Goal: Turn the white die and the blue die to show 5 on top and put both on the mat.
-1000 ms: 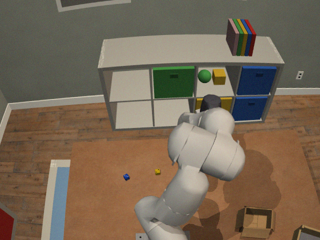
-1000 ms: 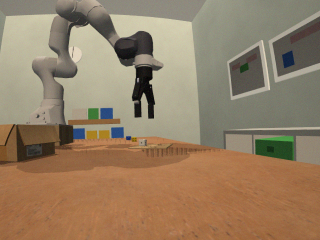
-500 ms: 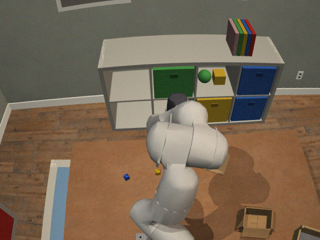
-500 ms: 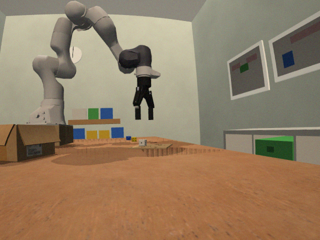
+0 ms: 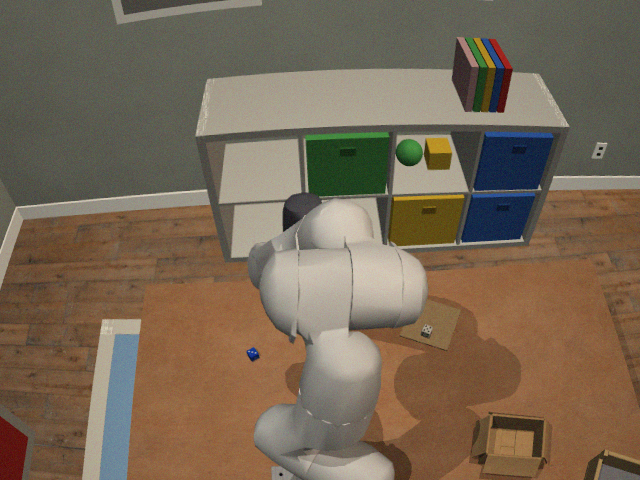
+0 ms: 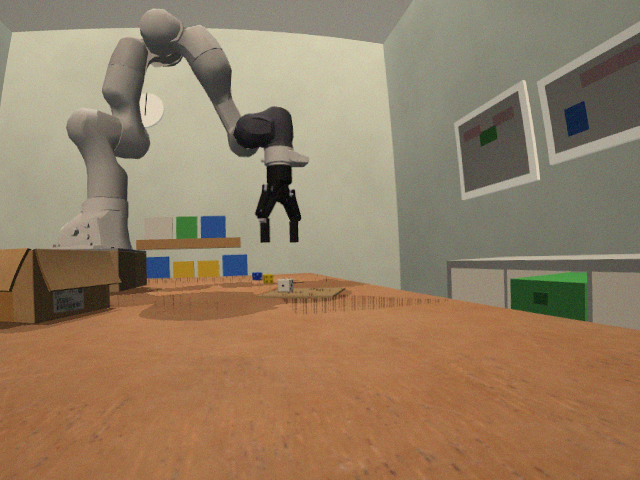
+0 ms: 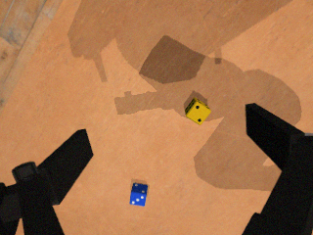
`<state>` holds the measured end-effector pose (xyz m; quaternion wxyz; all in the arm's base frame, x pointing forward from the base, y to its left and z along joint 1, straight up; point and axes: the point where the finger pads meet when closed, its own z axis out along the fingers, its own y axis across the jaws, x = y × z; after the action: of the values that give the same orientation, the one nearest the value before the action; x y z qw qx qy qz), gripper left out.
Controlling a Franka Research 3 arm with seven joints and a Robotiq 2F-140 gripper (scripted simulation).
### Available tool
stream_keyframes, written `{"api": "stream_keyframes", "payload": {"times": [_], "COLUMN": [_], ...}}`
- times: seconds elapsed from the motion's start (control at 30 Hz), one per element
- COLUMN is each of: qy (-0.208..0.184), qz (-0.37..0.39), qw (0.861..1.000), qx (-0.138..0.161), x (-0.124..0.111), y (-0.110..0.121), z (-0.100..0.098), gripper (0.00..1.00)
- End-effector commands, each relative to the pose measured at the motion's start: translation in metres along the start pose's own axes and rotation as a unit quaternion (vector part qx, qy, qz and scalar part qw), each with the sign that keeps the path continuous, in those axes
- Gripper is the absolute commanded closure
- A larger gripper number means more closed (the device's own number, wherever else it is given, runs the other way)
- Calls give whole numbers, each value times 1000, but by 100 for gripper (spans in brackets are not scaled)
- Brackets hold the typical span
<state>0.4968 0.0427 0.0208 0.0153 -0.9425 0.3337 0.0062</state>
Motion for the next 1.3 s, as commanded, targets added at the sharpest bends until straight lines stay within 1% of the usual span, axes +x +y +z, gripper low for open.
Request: {"api": "stream_keyframes", "payload": {"times": [0.0,0.03,0.1,0.2,0.37,0.43,0.47,0.5,0.53,0.57,0.6,0.67,0.73,0.8,0.83,1.27], "qy": [11,11,11,11,12,12,12,12,12,12,13,13,13,13,13,13], "qz": [86,90,90,109,122,129,130,136,140,142,147,147,155,157,157,157], "qw": [996,996,996,994,992,992,991,991,990,990,989,989,988,987,987,987], "qx": [-4,-5,-5,-6,-6,-7,-7,-7,-8,-8,-8,-8,-9,-9,-9,-9], "x": [-21,-28,-28,-62,-85,-98,-100,-112,-120,-123,-132,-132,-147,-151,-151,-151], "y": [-17,-21,-21,-39,-49,-54,-54,-58,-61,-62,-64,-64,-68,-69,-69,-69], "z": [1,1,1,4,6,7,7,8,9,9,10,10,11,11,11,11], "gripper": [0,0,0,0,0,0,0,0,0,0,0,0,0,0,68,68]}}
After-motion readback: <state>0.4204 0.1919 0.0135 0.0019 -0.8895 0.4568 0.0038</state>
